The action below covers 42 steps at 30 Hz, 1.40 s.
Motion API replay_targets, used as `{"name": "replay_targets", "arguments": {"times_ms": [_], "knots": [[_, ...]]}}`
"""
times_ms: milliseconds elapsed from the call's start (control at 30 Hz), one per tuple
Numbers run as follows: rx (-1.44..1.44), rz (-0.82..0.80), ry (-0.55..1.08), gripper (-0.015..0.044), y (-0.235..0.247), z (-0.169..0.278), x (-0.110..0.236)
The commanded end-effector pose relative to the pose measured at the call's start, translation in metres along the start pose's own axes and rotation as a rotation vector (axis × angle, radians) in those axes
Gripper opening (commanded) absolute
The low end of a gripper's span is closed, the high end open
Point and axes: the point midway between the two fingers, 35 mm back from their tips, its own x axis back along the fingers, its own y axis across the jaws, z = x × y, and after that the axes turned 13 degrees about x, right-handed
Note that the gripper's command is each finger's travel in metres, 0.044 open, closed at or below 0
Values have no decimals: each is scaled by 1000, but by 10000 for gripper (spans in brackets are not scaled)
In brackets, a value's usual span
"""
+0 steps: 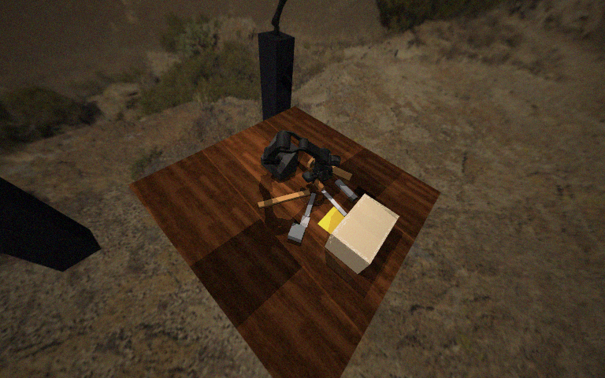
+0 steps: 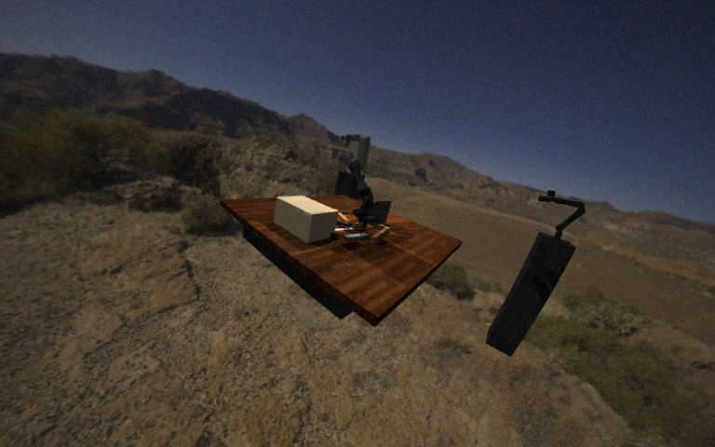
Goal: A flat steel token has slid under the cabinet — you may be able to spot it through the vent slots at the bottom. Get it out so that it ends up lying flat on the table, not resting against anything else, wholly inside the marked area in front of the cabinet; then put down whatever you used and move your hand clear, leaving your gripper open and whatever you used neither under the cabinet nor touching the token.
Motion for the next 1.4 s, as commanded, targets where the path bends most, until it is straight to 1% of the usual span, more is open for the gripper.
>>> {"name": "replay_targets", "arguments": {"times_ms": [0, 1367], "knots": [[-2, -1, 0, 0, -1, -7, 0], [-3, 3, 1, 0, -18, -65, 1]]}}
